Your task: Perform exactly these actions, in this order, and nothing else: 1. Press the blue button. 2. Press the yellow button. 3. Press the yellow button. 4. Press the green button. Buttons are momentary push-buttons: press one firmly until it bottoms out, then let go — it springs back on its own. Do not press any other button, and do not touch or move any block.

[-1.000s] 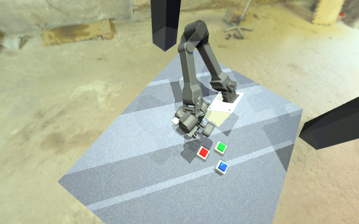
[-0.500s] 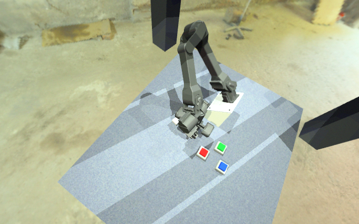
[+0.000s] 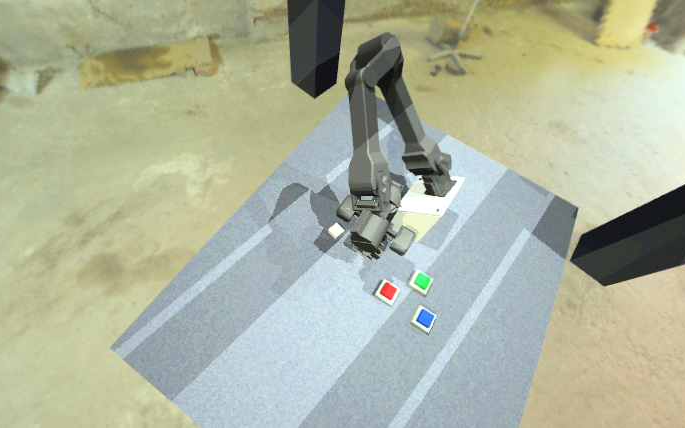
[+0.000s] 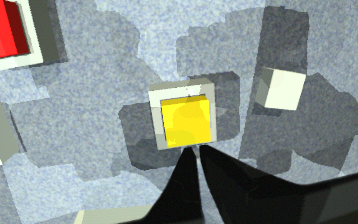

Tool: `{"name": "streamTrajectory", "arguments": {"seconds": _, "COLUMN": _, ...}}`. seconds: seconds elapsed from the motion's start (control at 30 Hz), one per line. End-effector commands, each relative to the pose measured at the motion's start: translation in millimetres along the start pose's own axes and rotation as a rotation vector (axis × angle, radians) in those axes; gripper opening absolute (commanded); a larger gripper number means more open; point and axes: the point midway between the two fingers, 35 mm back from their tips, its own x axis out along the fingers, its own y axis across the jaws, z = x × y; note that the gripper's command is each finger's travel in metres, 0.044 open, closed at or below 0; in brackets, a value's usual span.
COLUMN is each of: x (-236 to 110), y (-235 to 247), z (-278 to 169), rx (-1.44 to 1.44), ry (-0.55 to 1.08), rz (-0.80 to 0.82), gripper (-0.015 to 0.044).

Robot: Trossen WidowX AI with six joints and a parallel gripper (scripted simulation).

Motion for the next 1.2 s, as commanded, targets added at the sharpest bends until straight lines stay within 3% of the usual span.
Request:
{"name": "streamTrajectory", "arguments": {"seconds": 0.0, "x": -35, "y": 1, "z": 4, "rx": 0.006, "ry": -0.014, "rz": 0.005, "gripper": 0.002}}
{"name": "streamTrajectory", "arguments": {"seconds": 0.07, "x": -51, "y": 0, "z": 2, "rx": 0.007, "ry": -0.014, "rz": 0.002, "gripper": 0.002}}
{"name": "streamTrajectory", "arguments": {"seconds": 0.23, "x": -54, "y": 7, "z": 5, "rx": 0.006, "ry": -0.016, "rz": 0.006, "gripper": 0.002}}
{"name": "streamTrajectory", "arguments": {"seconds": 0.47, "x": -61, "y": 95, "z": 23, "rx": 0.0, "ry": -0.021, "rz": 0.033, "gripper": 0.002}}
{"name": "streamTrajectory", "arguments": {"seconds": 0.67, "x": -57, "y": 173, "z": 10, "rx": 0.006, "ry": -0.016, "rz": 0.016, "gripper": 0.002}}
{"name": "streamTrajectory", "arguments": {"seconds": 0.83, "x": -55, "y": 181, "z": 7, "rx": 0.008, "ry": -0.016, "rz": 0.012, "gripper": 0.002}}
{"name": "streamTrajectory", "arguments": {"seconds": 1.03, "x": 4, "y": 181, "z": 9, "rx": 0.008, "ry": -0.016, "rz": 0.01, "gripper": 0.002}}
{"name": "streamTrajectory", "arguments": {"seconds": 1.17, "x": 7, "y": 181, "z": 8, "rx": 0.008, "ry": -0.016, "rz": 0.009, "gripper": 0.002}}
